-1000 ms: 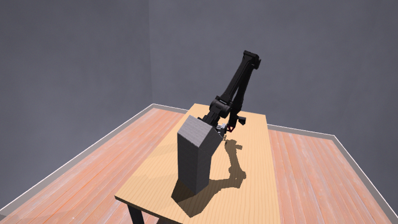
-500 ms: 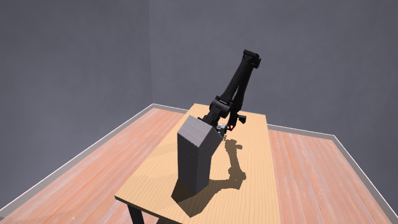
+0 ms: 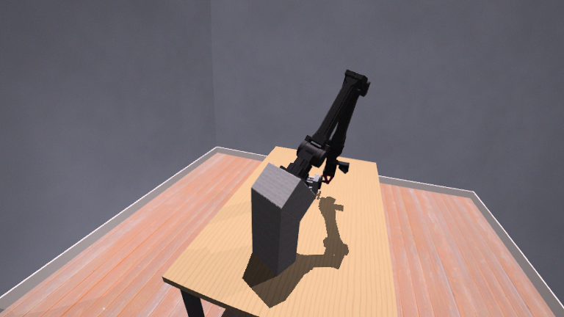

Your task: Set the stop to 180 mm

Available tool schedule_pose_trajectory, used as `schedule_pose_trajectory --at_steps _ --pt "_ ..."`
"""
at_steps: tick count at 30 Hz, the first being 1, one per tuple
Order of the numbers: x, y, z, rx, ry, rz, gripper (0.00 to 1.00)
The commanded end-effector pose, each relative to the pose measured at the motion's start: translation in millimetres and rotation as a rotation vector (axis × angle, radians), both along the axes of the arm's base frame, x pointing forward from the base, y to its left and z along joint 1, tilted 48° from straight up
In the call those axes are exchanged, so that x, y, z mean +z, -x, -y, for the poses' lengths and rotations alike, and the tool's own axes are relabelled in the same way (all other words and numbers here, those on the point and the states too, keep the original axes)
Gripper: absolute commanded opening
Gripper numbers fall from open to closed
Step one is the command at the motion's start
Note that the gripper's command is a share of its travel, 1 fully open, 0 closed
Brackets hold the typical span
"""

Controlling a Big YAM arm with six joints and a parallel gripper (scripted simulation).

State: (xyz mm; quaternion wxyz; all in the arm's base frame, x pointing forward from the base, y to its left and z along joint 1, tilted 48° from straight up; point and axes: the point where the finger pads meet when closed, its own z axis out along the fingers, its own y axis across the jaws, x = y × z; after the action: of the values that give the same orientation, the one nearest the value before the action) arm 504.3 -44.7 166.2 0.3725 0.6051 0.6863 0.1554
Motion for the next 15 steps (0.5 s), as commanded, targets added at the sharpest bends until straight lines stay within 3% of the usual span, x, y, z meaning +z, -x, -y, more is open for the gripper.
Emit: schedule_pose_trajectory --at_steps 1,15 --pt "38.0 -2.0 -10.3 0.008 -0.004 0.059 0.06" --pt "45.8 -4.9 -13.0 0.011 -0.003 0.06 0.06"
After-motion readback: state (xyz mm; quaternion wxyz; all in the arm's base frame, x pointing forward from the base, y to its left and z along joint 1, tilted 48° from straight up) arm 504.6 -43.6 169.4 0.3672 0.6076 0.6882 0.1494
